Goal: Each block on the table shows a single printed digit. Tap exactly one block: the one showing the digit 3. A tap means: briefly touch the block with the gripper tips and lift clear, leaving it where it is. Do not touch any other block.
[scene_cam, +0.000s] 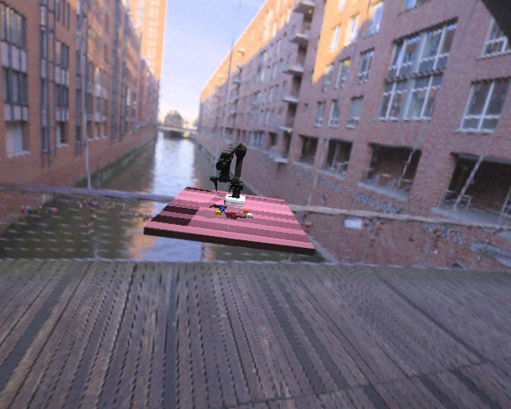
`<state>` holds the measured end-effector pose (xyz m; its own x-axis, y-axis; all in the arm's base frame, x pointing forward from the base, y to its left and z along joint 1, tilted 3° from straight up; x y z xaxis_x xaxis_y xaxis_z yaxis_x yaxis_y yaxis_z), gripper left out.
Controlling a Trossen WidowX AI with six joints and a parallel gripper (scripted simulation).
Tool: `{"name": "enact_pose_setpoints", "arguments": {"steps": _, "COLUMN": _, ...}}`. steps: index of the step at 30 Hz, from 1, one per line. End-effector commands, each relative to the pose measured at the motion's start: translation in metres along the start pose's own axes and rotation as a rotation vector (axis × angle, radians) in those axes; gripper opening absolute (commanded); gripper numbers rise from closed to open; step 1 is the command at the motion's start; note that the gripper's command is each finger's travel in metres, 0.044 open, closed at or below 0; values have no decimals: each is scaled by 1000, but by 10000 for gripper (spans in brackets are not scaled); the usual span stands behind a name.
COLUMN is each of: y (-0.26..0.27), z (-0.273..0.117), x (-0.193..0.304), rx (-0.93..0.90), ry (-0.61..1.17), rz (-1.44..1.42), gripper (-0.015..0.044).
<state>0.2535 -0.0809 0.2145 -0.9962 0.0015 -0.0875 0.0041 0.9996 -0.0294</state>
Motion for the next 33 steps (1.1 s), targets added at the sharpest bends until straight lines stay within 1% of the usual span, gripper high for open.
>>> {"name": "enact_pose_setpoints", "arguments": {"steps": 1, "y": -1, "z": 2, "x": 1, "rx": 2, "ry": 17, "rz": -6, "gripper": 400}}
{"name": "enact_pose_setpoints", "arguments": {"steps": 16, "y": 1, "z": 3, "x": 0, "rx": 2, "ry": 17, "rz": -6, "gripper": 400}}
{"name": "enact_pose_setpoints", "arguments": {"steps": 18, "y": 18, "z": 3, "x": -2, "rx": 0, "ry": 17, "rz": -6, "gripper": 400}}
{"name": "enact_pose_setpoints", "arguments": {"steps": 24, "y": 92, "z": 3, "x": -2, "rx": -9, "ry": 19, "rz": -5, "gripper": 400}}
{"name": "enact_pose_setpoints", "arguments": {"steps": 31, "y": 173, "z": 1, "x": 24, "rx": -16, "ry": 20, "rz": -5, "gripper": 400}}
{"name": "enact_pose_setpoints", "arguments": {"steps": 33, "y": 186, "z": 1, "x": 32, "rx": -17, "ry": 20, "rz": -5, "gripper": 400}}
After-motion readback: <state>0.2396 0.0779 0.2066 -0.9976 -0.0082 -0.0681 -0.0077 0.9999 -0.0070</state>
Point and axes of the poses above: the point midway between the two fingers, 35 mm back from their tips, its own z axis out along the fingers, its own y axis across the jaws, x = y × z, the point moved 8 cm from there along -z, back along the fingers, and after that the axes turned 2 degrees about z, right-handed, at the moved point
